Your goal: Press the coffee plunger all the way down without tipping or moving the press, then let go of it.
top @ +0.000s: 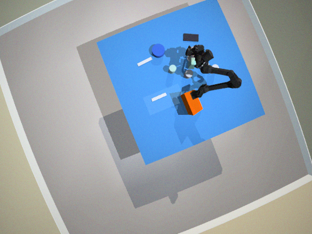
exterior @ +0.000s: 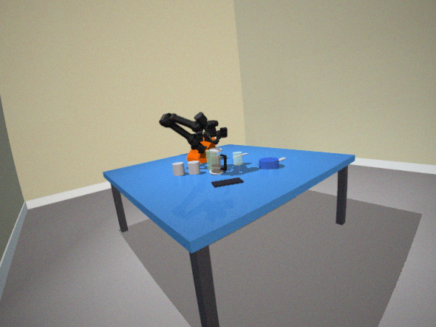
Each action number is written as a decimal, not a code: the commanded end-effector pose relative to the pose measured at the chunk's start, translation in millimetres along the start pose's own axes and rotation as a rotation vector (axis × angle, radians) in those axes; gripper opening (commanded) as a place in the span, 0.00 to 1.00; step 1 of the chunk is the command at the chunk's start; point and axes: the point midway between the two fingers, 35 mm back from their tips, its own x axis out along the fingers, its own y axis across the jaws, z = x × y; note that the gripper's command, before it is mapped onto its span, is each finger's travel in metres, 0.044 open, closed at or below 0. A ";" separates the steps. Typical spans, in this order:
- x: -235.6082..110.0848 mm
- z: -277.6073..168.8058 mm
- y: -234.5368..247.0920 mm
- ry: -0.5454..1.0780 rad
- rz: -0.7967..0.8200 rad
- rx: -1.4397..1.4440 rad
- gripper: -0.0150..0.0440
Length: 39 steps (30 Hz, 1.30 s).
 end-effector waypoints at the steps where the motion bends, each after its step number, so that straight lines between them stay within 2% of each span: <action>1: 5.9 -14.8 -0.8 0.049 -0.020 -0.039 0.46; 39: 11.0 -10.0 4.3 0.048 -0.020 -0.039 0.46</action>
